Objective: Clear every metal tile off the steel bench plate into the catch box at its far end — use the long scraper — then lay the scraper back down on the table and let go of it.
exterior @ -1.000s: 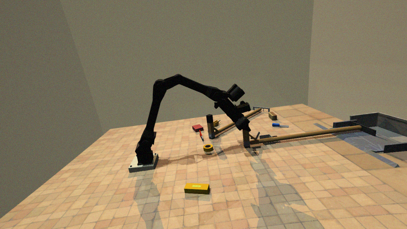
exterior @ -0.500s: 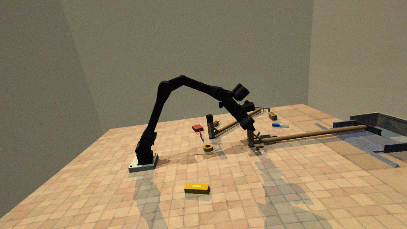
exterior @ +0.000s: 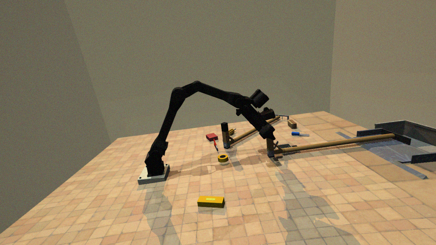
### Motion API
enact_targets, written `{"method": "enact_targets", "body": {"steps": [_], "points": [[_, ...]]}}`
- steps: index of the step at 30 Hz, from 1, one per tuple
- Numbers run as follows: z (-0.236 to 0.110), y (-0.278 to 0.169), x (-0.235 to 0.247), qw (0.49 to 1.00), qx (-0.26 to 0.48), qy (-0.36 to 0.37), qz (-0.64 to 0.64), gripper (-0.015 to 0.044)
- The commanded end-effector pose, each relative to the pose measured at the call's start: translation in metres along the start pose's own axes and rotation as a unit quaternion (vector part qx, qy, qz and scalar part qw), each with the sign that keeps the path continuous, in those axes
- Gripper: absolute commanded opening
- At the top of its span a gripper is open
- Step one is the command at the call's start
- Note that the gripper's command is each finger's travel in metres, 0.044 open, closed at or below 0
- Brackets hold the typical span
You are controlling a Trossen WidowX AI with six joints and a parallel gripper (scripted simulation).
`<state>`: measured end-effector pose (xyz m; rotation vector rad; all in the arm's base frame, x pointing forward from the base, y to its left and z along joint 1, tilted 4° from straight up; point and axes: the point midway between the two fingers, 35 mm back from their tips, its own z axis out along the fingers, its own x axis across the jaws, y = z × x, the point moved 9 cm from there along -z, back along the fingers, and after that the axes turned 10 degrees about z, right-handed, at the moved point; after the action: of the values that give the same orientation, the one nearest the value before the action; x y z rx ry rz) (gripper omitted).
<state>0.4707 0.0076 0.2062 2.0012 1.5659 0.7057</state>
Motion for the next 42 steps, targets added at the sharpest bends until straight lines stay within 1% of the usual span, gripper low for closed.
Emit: {"method": "enact_targets", "body": {"steps": [1,7,42], "points": [[0.0,0.0,0.0,1.0,-0.001,0.0,0.0,0.0],[-0.003,-0.001,0.0,1.0,-0.002,0.001,0.0,0.0],[-0.045,-0.034,-0.001,1.0,-0.003,0.001,-0.001,0.0]]}}
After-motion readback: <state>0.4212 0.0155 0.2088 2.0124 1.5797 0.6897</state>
